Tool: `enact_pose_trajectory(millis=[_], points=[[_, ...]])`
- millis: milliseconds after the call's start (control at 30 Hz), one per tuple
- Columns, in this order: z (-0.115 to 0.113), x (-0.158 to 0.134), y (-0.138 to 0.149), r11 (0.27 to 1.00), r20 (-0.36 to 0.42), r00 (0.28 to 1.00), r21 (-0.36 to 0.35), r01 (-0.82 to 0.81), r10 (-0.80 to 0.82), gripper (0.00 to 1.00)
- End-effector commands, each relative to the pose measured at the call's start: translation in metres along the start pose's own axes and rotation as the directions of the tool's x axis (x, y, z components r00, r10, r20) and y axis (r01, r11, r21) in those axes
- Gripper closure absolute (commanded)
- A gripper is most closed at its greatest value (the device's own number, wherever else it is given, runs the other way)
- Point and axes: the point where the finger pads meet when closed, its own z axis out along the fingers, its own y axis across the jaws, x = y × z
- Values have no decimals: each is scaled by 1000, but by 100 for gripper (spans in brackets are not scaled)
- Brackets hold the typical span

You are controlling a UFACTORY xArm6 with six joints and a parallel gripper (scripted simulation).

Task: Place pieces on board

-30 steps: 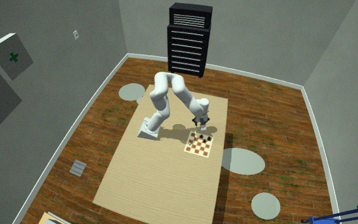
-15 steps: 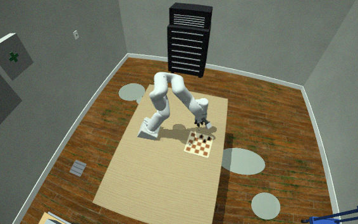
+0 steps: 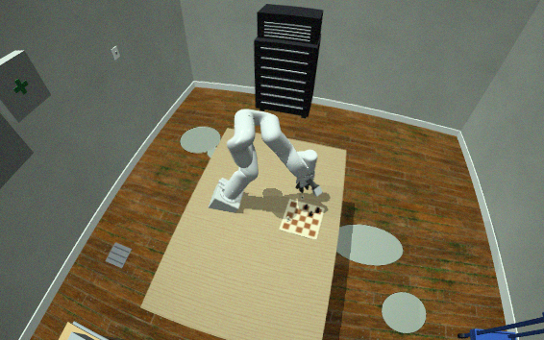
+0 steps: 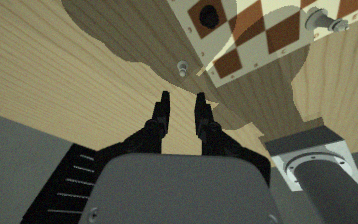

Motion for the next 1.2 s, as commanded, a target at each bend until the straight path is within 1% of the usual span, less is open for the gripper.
enact_pose_trajectory(millis=[0,500,867,1167], points=[[-1,1,-1,1000,-1,1000,3,0,0,66],[4,1,-1,1000,-1,1000,3,0,0,66],[14,1,-1,1000,-1,1000,3,0,0,66],[29,1,-1,1000,-1,1000,3,0,0,66]])
